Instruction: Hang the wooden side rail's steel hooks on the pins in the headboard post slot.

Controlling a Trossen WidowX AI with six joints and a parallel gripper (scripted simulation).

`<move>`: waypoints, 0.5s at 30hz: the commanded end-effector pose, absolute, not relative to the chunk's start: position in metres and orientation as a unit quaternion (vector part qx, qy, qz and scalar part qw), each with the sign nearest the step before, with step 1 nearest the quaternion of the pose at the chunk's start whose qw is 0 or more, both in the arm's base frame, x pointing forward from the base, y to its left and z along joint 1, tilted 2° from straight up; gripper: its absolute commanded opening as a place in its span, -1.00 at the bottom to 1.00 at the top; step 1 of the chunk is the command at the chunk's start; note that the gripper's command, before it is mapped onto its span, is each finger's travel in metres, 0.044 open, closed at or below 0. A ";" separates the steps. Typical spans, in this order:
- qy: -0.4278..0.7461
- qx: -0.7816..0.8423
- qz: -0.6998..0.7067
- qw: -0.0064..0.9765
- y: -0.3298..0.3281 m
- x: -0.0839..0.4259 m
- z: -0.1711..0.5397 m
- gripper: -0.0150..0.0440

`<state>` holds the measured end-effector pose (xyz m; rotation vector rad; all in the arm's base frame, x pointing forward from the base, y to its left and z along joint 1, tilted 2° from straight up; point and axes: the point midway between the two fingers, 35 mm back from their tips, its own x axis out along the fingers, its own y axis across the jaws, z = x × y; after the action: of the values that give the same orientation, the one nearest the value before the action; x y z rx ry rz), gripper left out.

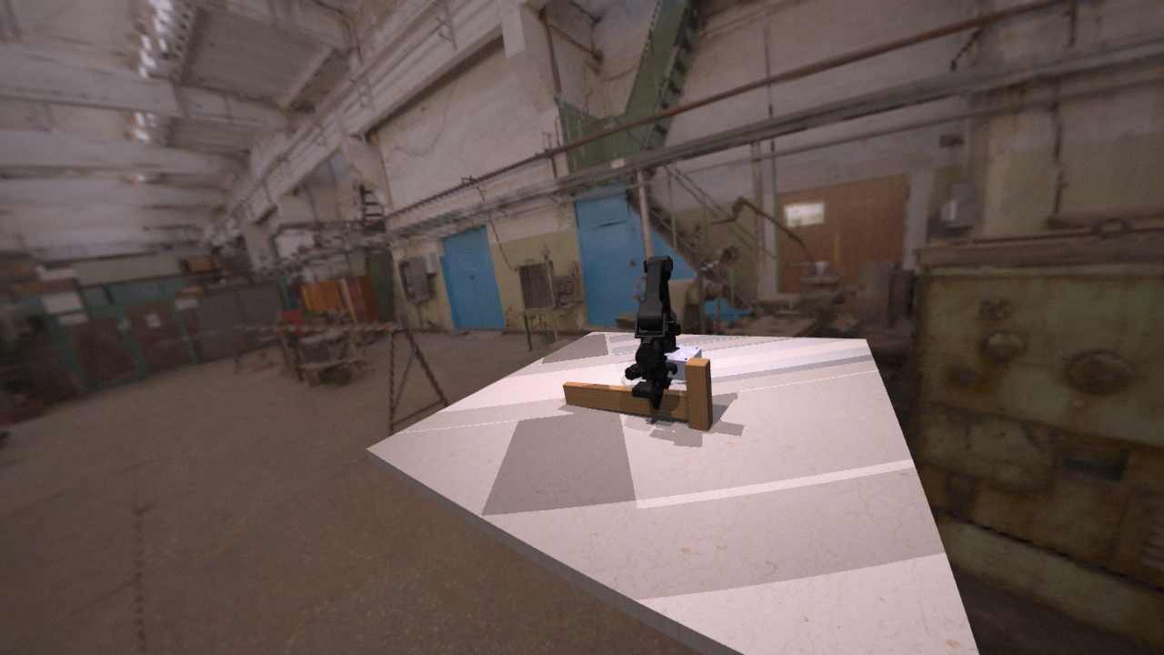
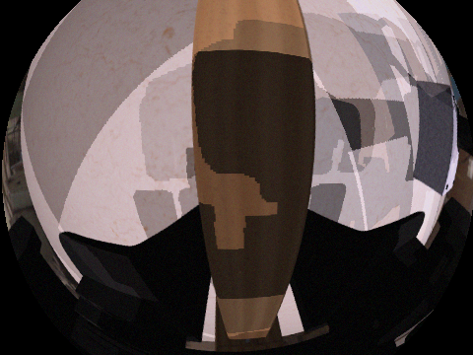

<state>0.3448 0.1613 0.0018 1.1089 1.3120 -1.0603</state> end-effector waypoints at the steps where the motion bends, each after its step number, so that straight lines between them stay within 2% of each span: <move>1: 0.550 0.468 -0.443 0.531 0.163 0.345 0.003 -0.49; 15: 0.550 0.468 -0.443 0.531 0.163 0.345 0.000 -0.49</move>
<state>0.3446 0.1617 0.0002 1.1098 1.3111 -1.0593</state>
